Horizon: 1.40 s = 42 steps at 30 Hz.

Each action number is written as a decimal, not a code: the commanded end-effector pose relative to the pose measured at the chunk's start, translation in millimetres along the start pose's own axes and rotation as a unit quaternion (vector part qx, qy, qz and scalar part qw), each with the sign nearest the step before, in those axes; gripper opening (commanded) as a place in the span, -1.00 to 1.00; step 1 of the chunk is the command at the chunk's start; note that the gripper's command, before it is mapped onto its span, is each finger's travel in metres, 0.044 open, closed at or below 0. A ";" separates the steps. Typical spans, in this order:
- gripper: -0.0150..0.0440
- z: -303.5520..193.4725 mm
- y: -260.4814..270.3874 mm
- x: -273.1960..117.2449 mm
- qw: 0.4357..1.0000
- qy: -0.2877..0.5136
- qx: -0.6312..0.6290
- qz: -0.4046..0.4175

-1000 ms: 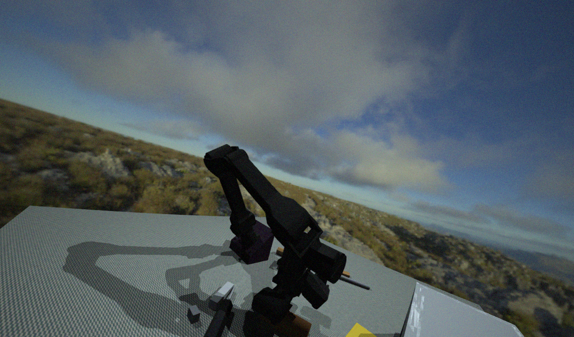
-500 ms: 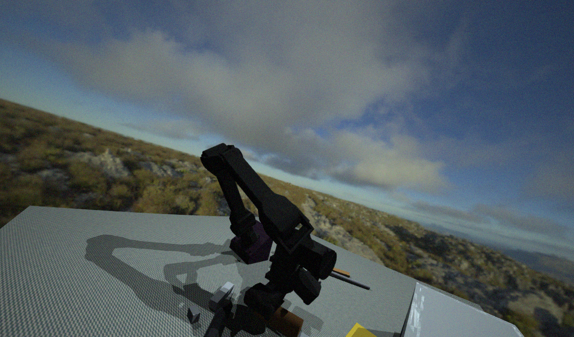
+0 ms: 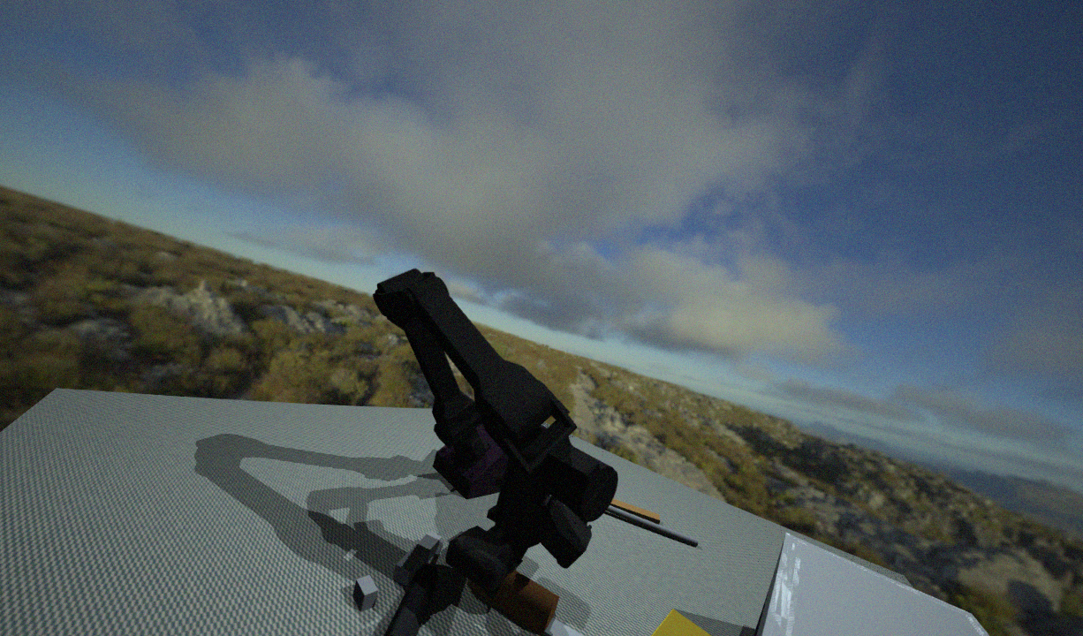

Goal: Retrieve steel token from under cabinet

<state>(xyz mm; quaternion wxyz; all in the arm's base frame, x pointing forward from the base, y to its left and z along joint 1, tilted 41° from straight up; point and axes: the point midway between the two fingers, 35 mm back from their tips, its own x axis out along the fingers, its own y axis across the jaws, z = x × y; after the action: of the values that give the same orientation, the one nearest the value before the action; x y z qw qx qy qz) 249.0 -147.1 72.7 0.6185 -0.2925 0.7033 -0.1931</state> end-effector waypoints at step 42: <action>-0.49 -22.2 -1.7 -2.8 0.997 0.003 -0.082 0.000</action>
<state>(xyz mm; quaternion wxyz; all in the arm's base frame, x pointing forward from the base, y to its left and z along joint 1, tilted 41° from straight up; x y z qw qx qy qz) 226.8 -149.9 79.0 0.5972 -0.3286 0.7159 -0.1513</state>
